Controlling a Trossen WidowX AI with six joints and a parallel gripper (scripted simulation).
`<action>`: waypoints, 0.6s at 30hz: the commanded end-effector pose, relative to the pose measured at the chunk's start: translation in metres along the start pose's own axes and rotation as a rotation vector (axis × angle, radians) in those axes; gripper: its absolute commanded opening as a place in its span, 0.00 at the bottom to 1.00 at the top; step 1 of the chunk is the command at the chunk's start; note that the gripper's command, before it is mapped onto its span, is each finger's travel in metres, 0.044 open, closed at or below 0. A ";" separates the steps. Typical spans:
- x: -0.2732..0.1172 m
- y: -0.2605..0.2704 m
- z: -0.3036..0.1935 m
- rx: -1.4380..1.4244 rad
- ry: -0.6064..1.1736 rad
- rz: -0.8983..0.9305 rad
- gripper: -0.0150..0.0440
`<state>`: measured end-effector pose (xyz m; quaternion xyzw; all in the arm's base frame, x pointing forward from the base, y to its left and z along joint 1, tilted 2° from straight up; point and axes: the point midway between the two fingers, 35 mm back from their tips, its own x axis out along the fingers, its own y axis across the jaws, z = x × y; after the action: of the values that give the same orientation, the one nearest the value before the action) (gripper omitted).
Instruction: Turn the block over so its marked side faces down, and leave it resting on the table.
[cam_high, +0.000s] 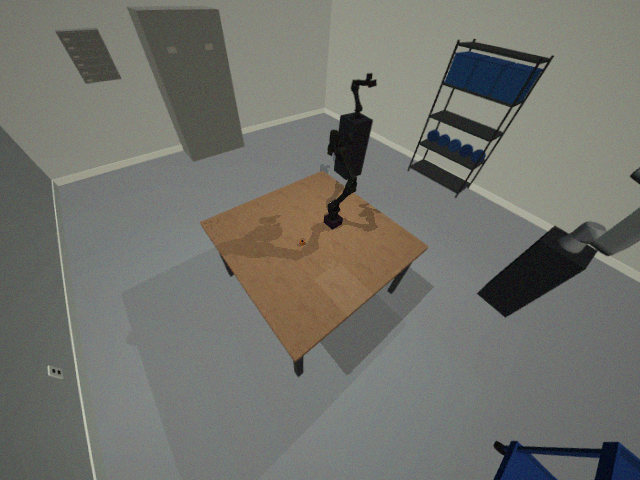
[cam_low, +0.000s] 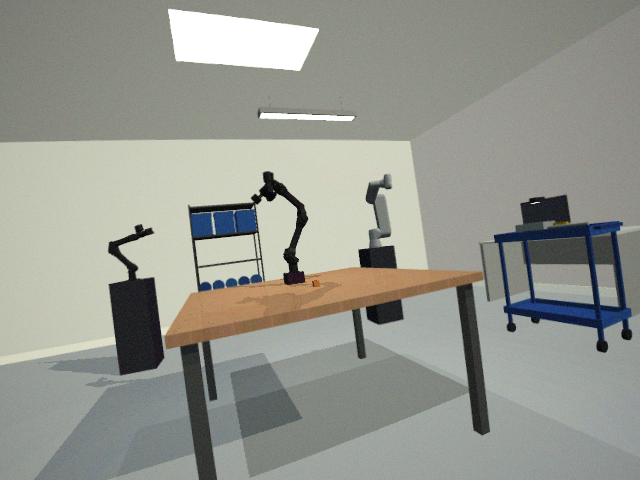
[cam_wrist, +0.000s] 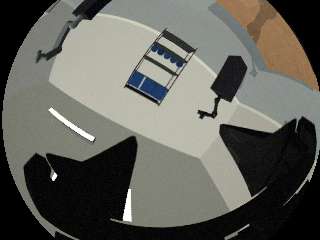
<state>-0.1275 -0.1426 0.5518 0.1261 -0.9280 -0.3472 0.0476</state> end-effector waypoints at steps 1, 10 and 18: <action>0.000 -0.001 -0.001 -0.003 0.005 -0.005 0.98; -0.031 -0.080 -0.040 -0.354 0.246 -0.233 1.00; -0.103 -0.180 -0.059 -0.864 0.624 -0.429 1.00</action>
<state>-0.0154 -0.2649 0.5001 0.3483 -0.6813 -0.5966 0.2421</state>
